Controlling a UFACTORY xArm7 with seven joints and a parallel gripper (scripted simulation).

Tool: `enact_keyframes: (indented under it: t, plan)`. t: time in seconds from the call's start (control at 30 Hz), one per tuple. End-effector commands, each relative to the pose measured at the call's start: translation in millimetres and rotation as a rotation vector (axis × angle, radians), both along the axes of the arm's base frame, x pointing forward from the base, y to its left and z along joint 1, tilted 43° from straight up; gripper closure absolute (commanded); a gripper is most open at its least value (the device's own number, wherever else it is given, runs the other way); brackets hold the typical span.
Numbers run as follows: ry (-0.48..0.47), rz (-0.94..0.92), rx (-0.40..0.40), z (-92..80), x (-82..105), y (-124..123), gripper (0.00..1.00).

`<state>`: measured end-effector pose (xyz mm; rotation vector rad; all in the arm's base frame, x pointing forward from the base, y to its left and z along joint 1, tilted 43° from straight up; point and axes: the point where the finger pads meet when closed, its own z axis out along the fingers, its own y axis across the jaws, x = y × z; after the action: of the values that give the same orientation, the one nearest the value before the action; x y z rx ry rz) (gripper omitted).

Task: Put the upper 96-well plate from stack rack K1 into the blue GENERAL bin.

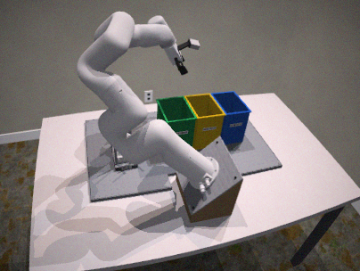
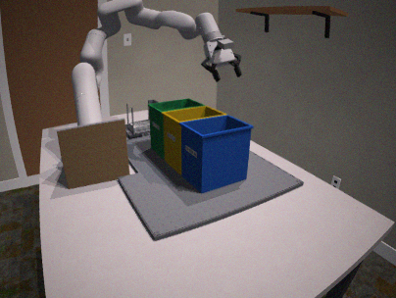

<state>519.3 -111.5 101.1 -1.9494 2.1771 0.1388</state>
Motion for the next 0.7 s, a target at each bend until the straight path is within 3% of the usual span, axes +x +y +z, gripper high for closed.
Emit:
enact_keyframes:
  t: [0.0, 0.67]
  plan:
    - [-0.023, 0.070, 0.026, 11.3, -5.9, 8, 0.00]
    - [-0.095, 0.300, 0.100, 53.5, -34.1, 51, 0.00]
